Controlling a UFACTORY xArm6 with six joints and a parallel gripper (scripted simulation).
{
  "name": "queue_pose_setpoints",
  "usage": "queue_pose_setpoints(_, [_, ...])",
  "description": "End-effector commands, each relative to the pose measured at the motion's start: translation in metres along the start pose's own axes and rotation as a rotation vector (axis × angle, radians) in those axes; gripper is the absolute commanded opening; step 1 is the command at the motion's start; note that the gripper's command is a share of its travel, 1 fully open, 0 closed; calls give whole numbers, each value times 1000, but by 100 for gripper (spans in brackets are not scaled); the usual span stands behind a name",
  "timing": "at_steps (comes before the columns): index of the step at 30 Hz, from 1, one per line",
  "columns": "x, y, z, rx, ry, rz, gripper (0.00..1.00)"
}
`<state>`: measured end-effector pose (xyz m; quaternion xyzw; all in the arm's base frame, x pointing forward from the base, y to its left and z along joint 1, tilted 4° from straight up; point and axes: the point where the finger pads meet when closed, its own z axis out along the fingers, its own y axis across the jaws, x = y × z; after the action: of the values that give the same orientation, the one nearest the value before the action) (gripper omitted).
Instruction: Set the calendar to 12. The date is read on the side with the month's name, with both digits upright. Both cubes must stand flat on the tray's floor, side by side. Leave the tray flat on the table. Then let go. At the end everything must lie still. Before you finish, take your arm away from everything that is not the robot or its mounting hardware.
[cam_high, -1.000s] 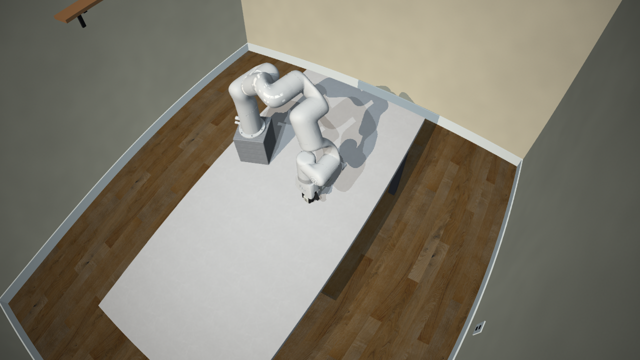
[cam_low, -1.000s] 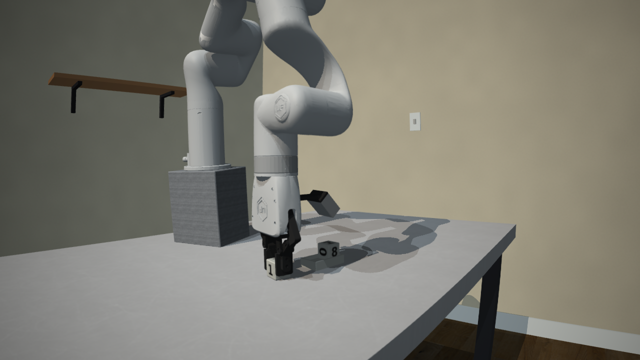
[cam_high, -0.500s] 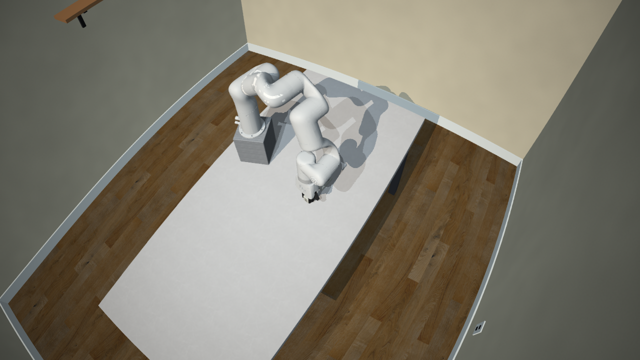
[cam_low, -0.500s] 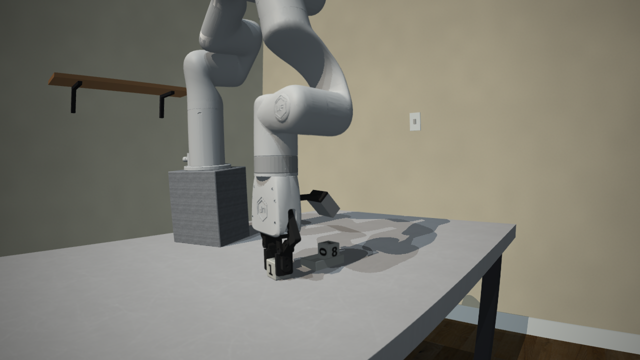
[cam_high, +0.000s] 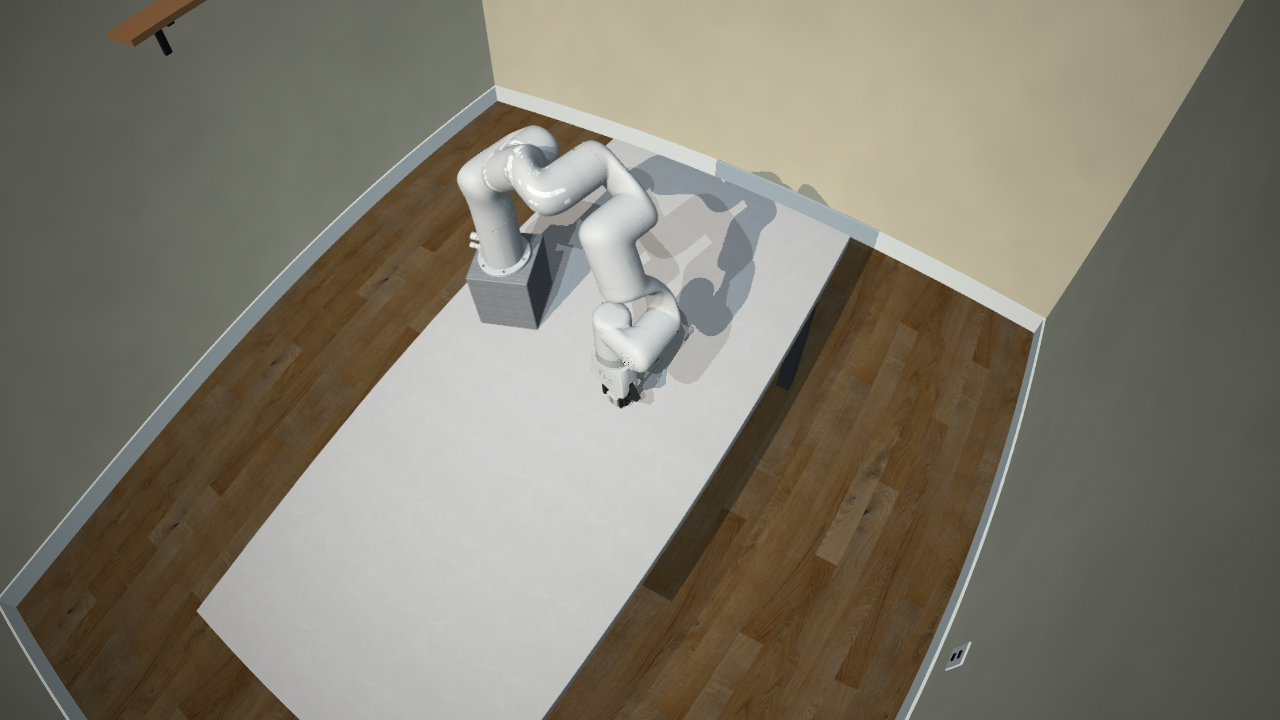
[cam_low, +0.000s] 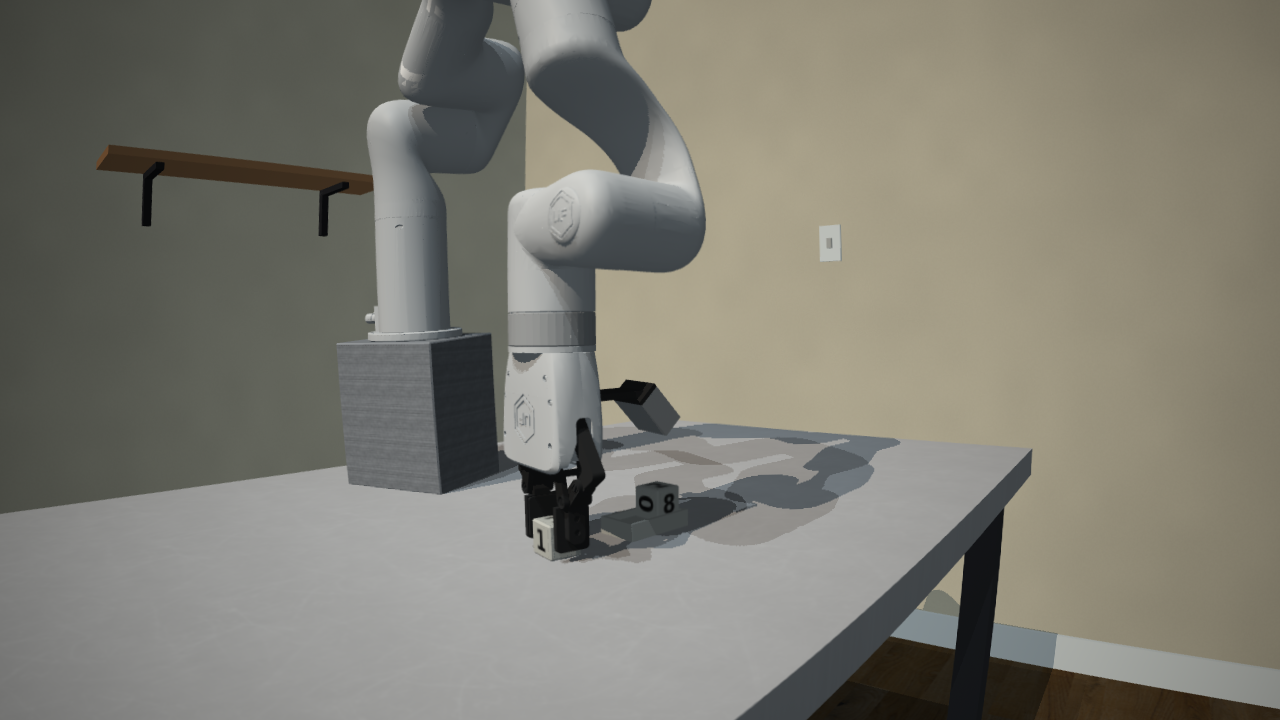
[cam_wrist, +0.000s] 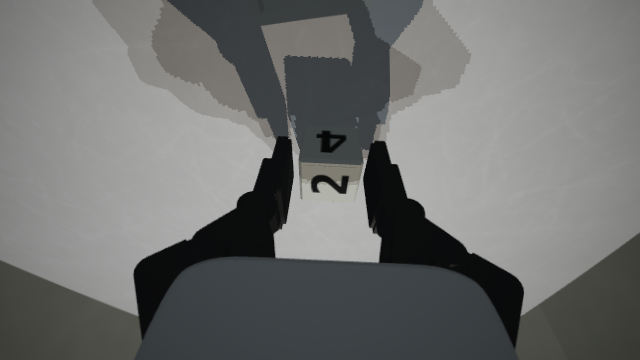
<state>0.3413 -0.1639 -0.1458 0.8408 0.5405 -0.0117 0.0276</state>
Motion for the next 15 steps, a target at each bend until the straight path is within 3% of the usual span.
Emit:
queue_pose_setpoints(1, [0,1,-1,-3,0,0,49])
queue_pose_setpoints(9, [0,1,-4,-3,0,0,49])
queue_pose_setpoints(15, [0,1,-24,-3,0,0,49])
